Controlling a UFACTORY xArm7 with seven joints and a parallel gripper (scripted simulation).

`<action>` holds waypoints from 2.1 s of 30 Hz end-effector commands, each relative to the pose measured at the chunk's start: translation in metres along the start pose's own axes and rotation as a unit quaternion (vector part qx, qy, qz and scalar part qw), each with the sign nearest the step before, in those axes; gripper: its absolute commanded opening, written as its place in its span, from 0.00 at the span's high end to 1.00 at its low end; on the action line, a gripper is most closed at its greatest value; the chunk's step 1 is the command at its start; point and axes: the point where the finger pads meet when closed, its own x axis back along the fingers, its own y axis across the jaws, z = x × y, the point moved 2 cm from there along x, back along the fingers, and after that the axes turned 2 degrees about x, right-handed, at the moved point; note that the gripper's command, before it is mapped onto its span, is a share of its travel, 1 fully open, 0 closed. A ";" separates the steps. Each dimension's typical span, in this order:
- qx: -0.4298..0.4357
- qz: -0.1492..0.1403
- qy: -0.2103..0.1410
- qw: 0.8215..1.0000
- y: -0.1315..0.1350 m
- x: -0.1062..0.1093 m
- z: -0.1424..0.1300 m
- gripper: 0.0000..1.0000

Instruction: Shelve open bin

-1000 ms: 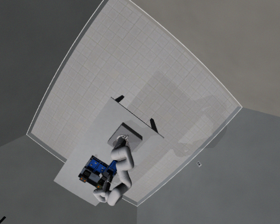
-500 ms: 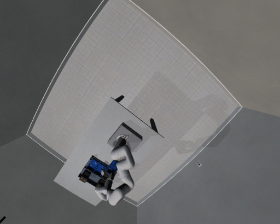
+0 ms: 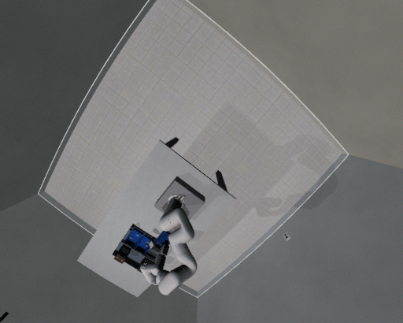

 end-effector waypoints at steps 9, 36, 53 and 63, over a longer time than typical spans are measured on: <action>0.000 0.001 -0.001 1.000 0.034 -0.007 -0.002 0.67; 0.000 0.001 -0.001 1.000 0.022 -0.004 -0.001 0.67; 0.000 0.001 -0.001 1.000 0.018 -0.003 -0.001 0.67; 0.000 0.001 -0.001 1.000 0.017 -0.003 -0.001 0.67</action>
